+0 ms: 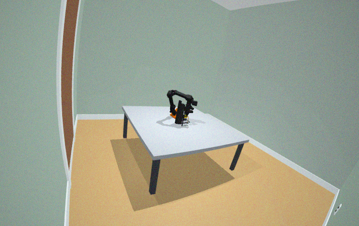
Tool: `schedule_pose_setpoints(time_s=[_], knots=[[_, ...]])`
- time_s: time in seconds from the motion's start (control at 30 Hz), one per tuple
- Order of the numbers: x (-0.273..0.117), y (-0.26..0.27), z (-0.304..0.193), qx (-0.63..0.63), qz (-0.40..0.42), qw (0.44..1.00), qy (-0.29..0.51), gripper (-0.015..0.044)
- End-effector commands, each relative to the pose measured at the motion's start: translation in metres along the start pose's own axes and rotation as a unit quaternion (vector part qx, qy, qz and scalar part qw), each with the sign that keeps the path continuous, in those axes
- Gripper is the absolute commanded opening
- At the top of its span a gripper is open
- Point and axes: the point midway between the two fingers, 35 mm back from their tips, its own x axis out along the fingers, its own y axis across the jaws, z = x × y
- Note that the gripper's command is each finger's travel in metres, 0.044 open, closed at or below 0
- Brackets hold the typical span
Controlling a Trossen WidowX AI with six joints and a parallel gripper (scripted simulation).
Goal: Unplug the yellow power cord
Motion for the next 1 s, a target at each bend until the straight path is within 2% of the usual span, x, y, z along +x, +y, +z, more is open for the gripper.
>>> schedule_pose_setpoints(time_s=[0.0,0.2,0.97], knots=[[0.0,0.0,0.0,0.0,0.001,1.0,0.0,0.0035],[0.0,0.0,0.0,0.0,0.001,1.0,0.0,0.0],[-0.003,-0.002,0.034,-0.001,0.0,1.0,-0.001,0.0]])
